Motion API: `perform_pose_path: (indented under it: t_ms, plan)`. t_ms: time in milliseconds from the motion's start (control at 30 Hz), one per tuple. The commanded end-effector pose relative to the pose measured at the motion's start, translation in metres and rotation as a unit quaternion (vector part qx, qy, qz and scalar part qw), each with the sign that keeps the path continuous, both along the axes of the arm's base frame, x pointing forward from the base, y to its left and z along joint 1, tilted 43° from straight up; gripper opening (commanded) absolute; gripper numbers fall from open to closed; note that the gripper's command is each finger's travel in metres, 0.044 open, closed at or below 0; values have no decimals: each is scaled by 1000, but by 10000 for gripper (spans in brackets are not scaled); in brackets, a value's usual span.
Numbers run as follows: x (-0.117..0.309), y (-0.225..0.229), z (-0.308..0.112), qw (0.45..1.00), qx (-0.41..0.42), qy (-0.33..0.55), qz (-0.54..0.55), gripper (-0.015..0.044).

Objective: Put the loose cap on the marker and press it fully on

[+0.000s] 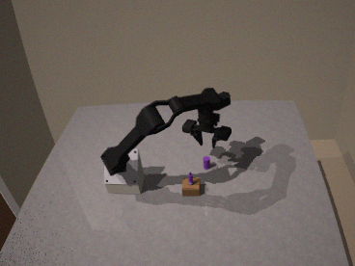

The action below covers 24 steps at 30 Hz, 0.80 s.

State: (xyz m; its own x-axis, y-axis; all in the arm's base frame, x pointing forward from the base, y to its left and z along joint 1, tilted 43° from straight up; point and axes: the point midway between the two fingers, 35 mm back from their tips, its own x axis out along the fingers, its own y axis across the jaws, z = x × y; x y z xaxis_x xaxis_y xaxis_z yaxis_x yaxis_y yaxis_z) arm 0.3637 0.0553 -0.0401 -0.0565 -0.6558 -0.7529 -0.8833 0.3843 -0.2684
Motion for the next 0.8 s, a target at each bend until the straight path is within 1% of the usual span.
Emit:
perform_pose_path:
  t_ms: [0,767]
  plan:
    - [-6,-19,-17,1000,-6,6,-2,241]
    - [-9,-44,-42,1000,-6,6,-2,241]
